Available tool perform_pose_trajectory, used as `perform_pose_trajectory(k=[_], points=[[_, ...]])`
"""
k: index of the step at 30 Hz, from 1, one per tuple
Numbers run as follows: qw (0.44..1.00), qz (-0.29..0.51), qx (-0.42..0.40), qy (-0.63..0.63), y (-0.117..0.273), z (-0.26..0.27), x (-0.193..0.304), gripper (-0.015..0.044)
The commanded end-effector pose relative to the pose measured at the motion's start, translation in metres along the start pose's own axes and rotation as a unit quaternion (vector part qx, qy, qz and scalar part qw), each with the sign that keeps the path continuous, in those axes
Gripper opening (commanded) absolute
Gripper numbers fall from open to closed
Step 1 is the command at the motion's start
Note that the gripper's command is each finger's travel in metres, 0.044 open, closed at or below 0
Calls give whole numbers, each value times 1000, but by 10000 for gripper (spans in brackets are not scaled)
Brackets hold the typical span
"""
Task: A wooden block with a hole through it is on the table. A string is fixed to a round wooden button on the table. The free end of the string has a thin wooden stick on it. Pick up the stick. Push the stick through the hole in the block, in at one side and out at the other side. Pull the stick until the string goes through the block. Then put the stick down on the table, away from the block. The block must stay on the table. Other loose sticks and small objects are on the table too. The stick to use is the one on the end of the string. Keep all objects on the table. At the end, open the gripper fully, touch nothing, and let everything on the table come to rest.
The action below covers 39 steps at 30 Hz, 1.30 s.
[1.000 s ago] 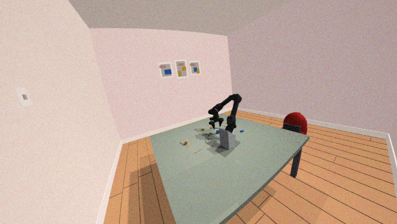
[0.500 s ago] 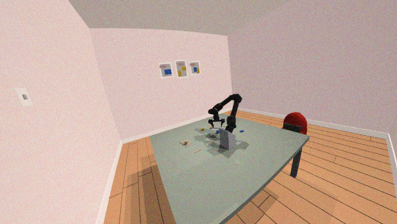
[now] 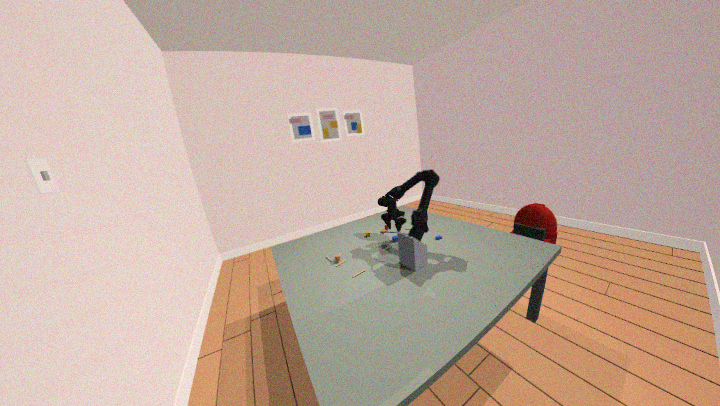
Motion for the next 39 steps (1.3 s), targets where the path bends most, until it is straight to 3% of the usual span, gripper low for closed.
perform_pose_trajectory(k=[1,9,17,39], points=[[994,0,-4,-111,4,0,-3,440],[994,0,-4,-111,4,0,-3,440],[994,0,-4,-111,4,0,-3,240],[994,1,-3,-111,-13,2,-2,240]])
Point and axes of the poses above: the point midway between the two fingers, 35 mm back from their tips, its own y axis back along the fingers, its own z axis across the jaws, x = y × z, the point moved 8 cm from there along y, back along the fingers, and after that the axes turned 14 degrees about -y, right-handed, at the moved point
